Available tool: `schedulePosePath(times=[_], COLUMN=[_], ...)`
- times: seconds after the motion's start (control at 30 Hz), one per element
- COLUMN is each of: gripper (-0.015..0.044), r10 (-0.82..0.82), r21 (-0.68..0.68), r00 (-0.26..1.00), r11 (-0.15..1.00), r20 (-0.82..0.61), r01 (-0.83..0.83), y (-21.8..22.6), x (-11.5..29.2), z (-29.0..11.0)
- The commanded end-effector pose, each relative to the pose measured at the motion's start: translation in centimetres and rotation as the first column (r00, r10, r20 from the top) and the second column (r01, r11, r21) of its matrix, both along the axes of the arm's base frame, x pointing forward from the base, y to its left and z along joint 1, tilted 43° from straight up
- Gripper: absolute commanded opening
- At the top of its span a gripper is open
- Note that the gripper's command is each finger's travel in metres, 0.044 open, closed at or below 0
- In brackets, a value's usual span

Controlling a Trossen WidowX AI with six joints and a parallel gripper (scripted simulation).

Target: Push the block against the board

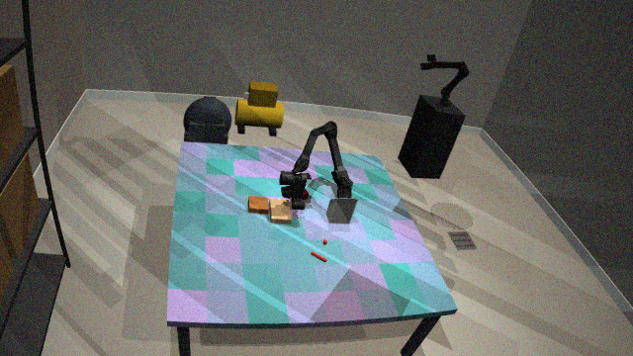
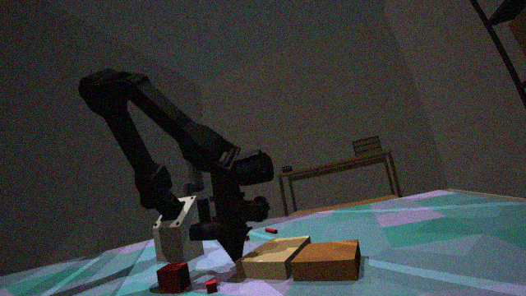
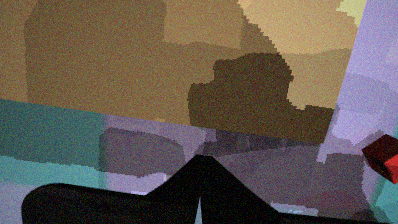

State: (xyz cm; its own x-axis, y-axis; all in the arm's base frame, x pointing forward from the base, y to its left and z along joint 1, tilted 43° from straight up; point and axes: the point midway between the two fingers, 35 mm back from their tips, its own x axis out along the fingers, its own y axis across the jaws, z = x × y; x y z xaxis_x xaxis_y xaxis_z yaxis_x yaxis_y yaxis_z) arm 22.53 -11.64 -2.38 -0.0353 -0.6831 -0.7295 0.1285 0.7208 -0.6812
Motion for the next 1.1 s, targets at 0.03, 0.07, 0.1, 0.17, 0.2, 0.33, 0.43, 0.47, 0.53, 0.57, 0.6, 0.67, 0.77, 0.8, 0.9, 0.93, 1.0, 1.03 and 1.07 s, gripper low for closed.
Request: schedulePosePath(times=[0.03,0.07,0.1,0.17,0.2,0.33,0.43,0.47,0.53,0.57,0.6,0.67,0.77,0.8,0.9,0.93,1.0,1.03,1.07], gripper=[0.0000,0.0000,0.0000,0.0000,0.0000,0.0000,0.0000,0.0000,0.0000,0.0000,0.0000,0.0000,0.0000,0.0000,0.0000,0.0000,0.0000,0.0000,0.0000], r10=[0.003,0.003,0.003,0.003,0.003,0.003,0.003,0.003,0.003,0.003,0.003,0.003,0.003,0.003,0.003,0.003,0.003,0.003,0.003], r21=[-0.003,-0.003,-0.003,-0.003,-0.003,-0.003,-0.002,-0.002,-0.002,-0.002,-0.002,-0.002,-0.002,-0.002,-0.002,-0.002,-0.002,-0.002,-0.002], r00=[1.000,1.000,1.000,1.000,1.000,1.000,1.000,1.000,1.000,1.000,1.000,1.000,1.000,1.000,1.000,1.000,1.000,1.000,1.000], r11=[1.000,1.000,1.000,1.000,1.000,1.000,1.000,1.000,1.000,1.000,1.000,1.000,1.000,1.000,1.000,1.000,1.000,1.000,1.000], r20=[-0.007,-0.007,-0.007,-0.007,-0.007,-0.007,-0.006,-0.006,-0.006,-0.006,-0.006,-0.006,-0.005,-0.005,-0.006,-0.006,-0.006,-0.006,-0.006], r01=[-0.003,-0.003,-0.003,-0.003,-0.003,-0.003,-0.003,-0.003,-0.003,-0.003,-0.003,-0.003,-0.003,-0.003,-0.003,-0.003,-0.003,-0.003,-0.003], y=[-0.2,-0.2,-0.2,-0.3,-0.3,-0.4,-0.4,-0.4,-0.5,-0.5,-0.5,-0.5,-0.6,-0.6,-0.6,-0.6,-0.5,-0.5,-0.5], x=[0.5,0.7,0.8,1.1,1.3,1.9,2.4,2.6,2.9,3.1,3.2,3.6,4.0,4.0,3.8,3.7,3.4,3.2,3.0], z=[-0.2,-0.2,-0.2,-0.1,-0.1,-0.1,-0.1,0.0,0.0,0.0,0.0,0.0,0.0,0.0,0.0,0.0,0.0,0.0,0.0])
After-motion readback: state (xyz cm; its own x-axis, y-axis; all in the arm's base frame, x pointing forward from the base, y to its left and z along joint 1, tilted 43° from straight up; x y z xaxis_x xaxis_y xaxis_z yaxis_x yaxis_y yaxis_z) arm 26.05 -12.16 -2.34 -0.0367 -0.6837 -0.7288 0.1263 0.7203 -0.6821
